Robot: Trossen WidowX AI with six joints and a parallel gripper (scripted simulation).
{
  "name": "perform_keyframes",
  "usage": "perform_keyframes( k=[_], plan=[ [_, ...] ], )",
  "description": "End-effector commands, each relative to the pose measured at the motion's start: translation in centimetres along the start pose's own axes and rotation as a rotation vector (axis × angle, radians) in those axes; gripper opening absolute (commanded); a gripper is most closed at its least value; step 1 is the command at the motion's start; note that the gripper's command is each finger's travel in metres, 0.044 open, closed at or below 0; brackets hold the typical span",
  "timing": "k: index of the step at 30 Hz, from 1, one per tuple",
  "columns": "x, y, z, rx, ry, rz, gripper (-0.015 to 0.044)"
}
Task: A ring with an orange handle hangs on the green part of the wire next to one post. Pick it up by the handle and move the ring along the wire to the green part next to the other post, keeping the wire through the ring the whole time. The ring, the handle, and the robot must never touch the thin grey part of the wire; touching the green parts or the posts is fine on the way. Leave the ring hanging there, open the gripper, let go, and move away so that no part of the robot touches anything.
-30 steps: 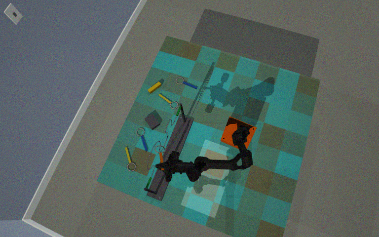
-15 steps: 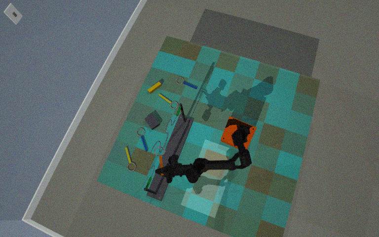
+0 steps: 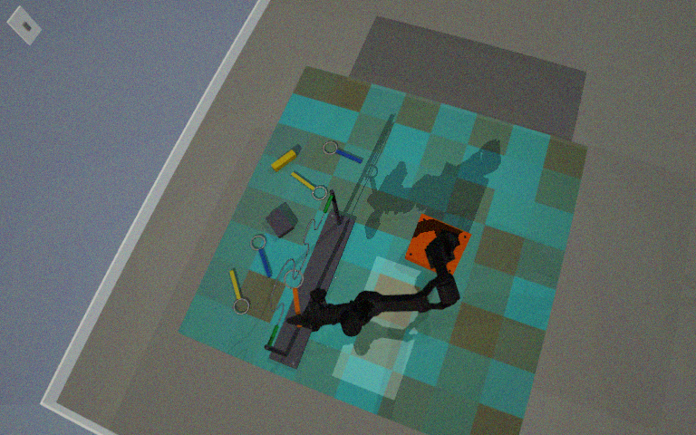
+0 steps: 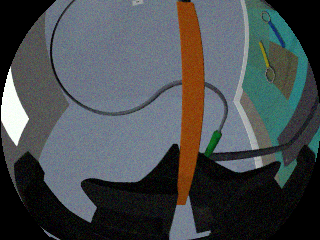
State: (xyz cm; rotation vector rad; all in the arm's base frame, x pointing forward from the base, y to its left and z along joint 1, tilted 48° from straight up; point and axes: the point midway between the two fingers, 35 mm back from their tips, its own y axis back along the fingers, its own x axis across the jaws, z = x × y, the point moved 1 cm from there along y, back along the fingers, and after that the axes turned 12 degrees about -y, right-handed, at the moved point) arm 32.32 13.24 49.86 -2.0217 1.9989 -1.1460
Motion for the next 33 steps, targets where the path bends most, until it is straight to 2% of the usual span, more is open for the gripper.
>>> perform_keyframes(
  k=[1, 33],
  plan=[
    [-1.6, 0.2, 0.7, -0.005, 0.082, -0.054, -0.0150],
    [-9.9, 4.2, 7.3, 0.002, 0.763, -0.462, -0.0150]
  ],
)
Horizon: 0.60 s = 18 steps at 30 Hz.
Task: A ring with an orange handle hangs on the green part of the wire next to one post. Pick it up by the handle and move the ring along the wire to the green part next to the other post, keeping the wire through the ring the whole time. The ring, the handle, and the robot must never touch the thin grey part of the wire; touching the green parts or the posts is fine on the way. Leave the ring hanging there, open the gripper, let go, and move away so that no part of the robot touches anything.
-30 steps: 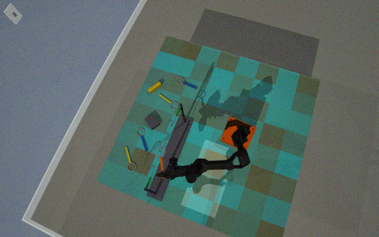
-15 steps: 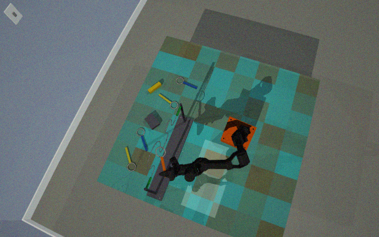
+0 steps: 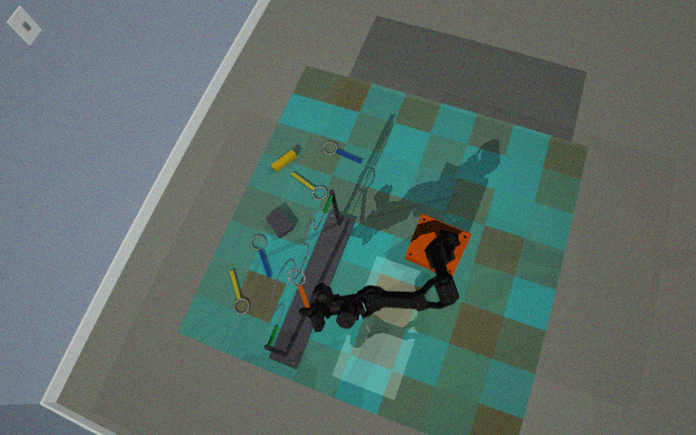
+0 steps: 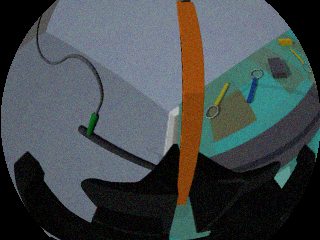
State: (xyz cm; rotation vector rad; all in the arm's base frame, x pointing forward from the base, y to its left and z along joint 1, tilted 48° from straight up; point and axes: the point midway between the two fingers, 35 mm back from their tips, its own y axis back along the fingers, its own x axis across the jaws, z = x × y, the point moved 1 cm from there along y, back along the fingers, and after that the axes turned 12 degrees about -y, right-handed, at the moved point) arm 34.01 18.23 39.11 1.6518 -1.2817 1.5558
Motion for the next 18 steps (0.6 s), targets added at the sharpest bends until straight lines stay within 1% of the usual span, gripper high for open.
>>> perform_keyframes(
  k=[1, 18],
  plan=[
    [-1.4, 0.3, 0.3, 0.002, 0.082, -0.050, -0.0150],
    [-6.4, 1.8, 2.9, 0.004, 0.416, -0.249, -0.0150]
  ],
)
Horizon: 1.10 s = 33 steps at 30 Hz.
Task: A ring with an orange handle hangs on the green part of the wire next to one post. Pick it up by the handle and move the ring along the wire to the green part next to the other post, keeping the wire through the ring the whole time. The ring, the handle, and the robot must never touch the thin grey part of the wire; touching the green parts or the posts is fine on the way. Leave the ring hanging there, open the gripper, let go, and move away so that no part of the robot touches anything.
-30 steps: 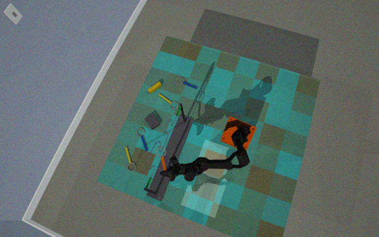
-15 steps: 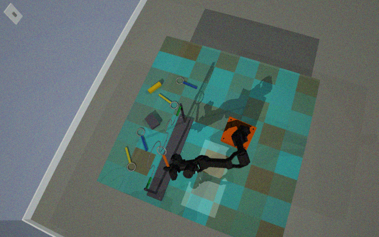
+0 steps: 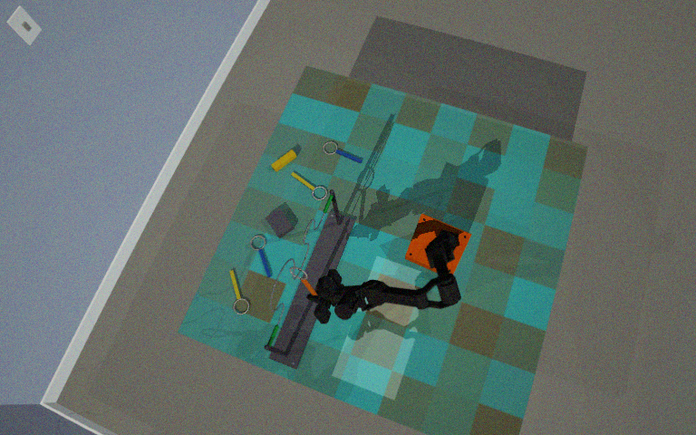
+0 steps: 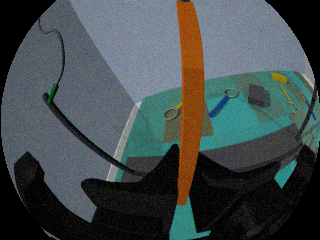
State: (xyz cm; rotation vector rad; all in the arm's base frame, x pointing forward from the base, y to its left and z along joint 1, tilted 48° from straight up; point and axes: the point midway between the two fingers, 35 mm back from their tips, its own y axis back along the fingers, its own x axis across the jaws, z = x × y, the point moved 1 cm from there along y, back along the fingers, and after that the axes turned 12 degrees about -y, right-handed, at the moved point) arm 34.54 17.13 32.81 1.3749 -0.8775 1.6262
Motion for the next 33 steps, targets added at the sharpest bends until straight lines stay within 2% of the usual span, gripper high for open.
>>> perform_keyframes(
  k=[1, 13, 33],
  plan=[
    [-1.2, 0.3, 0.3, 0.002, 0.067, -0.037, -0.0150],
    [-4.1, 1.0, 1.5, 0.002, 0.223, -0.130, -0.0150],
    [-6.6, 1.8, 2.8, 0.002, 0.303, -0.178, -0.0150]
  ],
)
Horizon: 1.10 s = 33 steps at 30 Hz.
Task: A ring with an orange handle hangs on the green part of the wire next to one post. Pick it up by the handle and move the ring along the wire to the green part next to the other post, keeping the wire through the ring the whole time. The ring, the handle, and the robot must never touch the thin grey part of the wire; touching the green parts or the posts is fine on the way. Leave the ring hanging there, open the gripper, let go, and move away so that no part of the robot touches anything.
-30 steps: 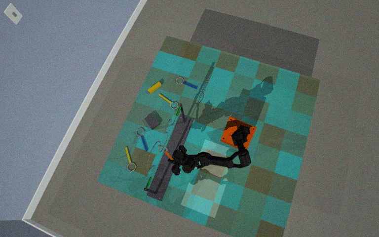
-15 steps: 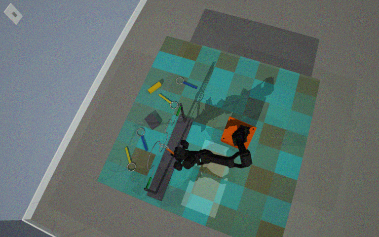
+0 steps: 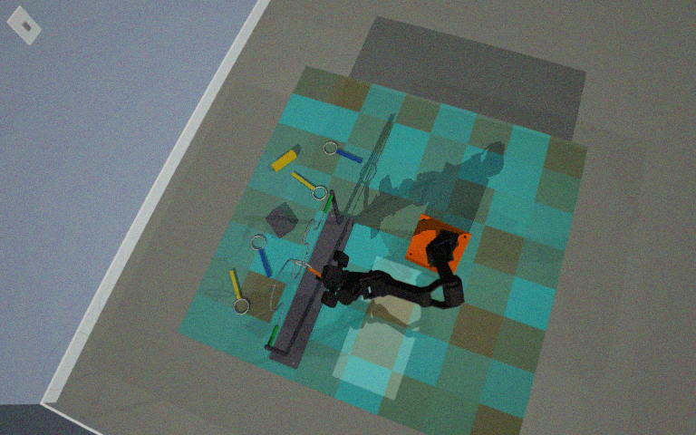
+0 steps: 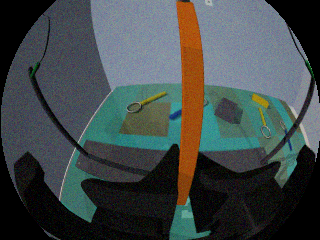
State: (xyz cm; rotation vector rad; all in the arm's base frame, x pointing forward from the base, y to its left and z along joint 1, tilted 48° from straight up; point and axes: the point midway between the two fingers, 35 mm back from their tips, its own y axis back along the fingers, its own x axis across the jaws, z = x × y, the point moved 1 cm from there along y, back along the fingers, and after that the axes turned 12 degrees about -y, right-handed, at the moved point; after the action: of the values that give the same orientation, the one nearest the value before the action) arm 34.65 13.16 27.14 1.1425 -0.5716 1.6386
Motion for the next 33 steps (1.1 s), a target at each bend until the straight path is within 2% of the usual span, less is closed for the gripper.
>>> perform_keyframes(
  k=[1, 16, 33],
  plan=[
    [-0.6, 0.1, 0.0, 0.001, 0.015, -0.006, -0.0150],
    [-3.2, 0.5, 0.7, 0.001, 0.110, -0.062, -0.0150],
    [-7.4, 1.7, 2.7, 0.001, 0.371, -0.216, -0.0150]
  ],
)
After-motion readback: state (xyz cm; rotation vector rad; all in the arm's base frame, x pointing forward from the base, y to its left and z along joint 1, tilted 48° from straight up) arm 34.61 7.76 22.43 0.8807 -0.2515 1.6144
